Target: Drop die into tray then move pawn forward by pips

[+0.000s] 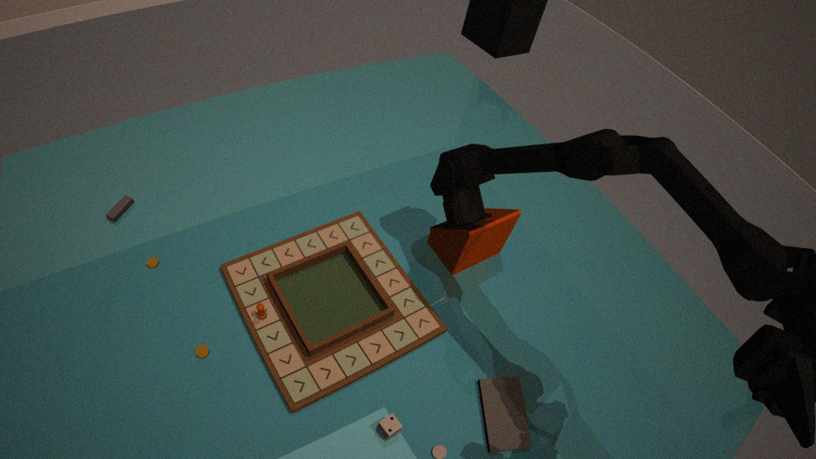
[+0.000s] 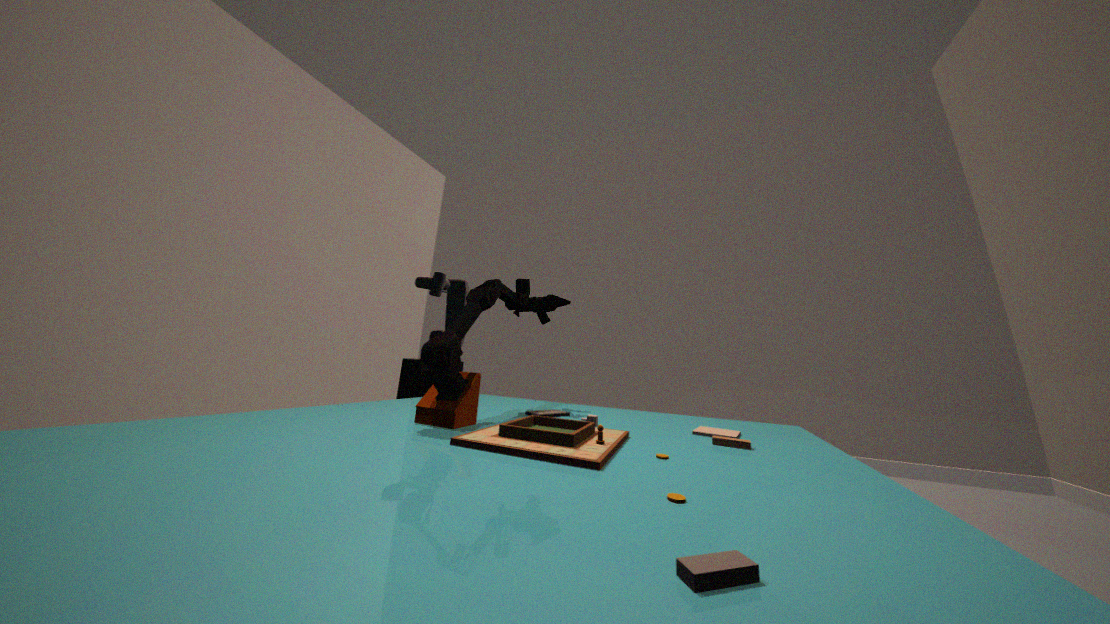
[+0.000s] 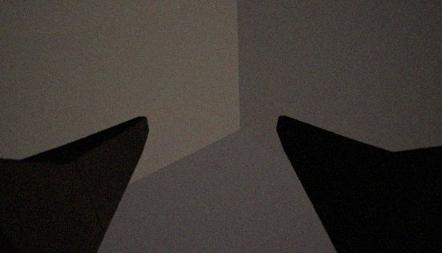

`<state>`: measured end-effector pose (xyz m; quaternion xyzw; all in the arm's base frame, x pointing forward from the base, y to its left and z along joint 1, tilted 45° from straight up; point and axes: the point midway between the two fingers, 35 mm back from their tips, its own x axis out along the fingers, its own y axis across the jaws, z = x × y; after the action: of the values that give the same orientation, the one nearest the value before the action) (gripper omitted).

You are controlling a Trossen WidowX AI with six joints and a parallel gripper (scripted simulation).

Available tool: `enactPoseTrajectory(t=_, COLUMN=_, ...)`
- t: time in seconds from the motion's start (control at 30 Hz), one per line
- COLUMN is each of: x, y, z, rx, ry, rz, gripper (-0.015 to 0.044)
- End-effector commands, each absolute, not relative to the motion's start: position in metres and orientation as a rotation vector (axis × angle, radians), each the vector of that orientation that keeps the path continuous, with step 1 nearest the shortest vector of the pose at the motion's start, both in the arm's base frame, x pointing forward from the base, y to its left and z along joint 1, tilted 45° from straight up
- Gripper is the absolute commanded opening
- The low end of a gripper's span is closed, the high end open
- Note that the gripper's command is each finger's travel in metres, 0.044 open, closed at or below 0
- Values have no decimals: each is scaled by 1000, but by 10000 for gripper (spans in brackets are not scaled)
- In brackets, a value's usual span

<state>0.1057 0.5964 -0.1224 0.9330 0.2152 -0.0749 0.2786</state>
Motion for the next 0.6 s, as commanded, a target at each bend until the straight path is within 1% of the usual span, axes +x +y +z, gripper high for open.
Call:
enactPoseTrajectory(t=0.0, x=109, y=596, z=-123, rx=2508, ry=579, rz=-210, gripper=374)
enactPoseTrajectory(t=0.13, x=151, y=582, z=-136, rx=2651, ry=540, rz=-376, gripper=275)
enactPoseTrajectory(t=0.33, x=205, y=547, z=-150, rx=2940, ry=340, rz=-662, gripper=275)
enactPoseTrajectory(t=0.57, x=270, y=481, z=-168, rx=3314, ry=-198, rz=-1030, gripper=275)
